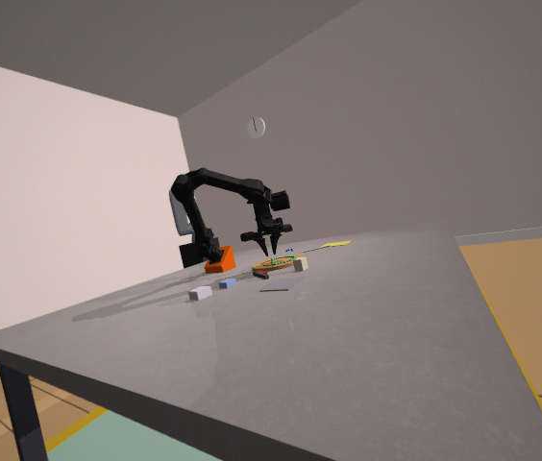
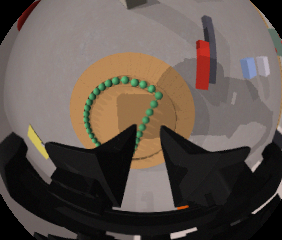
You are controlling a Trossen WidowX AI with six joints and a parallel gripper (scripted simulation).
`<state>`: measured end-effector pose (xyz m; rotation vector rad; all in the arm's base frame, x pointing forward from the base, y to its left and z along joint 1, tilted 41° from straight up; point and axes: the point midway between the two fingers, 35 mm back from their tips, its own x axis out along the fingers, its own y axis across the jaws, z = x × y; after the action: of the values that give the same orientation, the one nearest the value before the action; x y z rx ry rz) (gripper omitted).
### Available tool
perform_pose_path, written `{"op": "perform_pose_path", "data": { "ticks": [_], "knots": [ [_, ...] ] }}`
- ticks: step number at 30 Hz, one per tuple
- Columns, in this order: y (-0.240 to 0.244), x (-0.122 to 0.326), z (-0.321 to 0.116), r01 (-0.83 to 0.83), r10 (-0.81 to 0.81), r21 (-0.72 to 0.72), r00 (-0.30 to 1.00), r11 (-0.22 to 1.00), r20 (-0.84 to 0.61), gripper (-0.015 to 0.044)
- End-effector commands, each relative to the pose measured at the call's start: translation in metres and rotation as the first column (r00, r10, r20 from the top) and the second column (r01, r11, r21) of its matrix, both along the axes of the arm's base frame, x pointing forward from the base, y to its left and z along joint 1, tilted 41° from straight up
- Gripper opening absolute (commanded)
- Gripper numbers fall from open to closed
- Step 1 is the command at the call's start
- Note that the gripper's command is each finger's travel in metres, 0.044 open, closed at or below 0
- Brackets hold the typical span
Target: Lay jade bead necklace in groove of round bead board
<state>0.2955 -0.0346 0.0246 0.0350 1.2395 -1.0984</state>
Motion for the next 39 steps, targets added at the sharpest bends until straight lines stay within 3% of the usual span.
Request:
{"op": "perform_pose_path", "data": {
  "ticks": [1,39],
  "knots": [
    [-0.016,0.015,0.027,-0.168,0.169,0.020,0.979,0.986,-0.118,0.0120],
    [-0.042,0.012,-0.003,-0.168,0.169,0.018,0.979,0.986,-0.118,0.0120]
  ]
}}
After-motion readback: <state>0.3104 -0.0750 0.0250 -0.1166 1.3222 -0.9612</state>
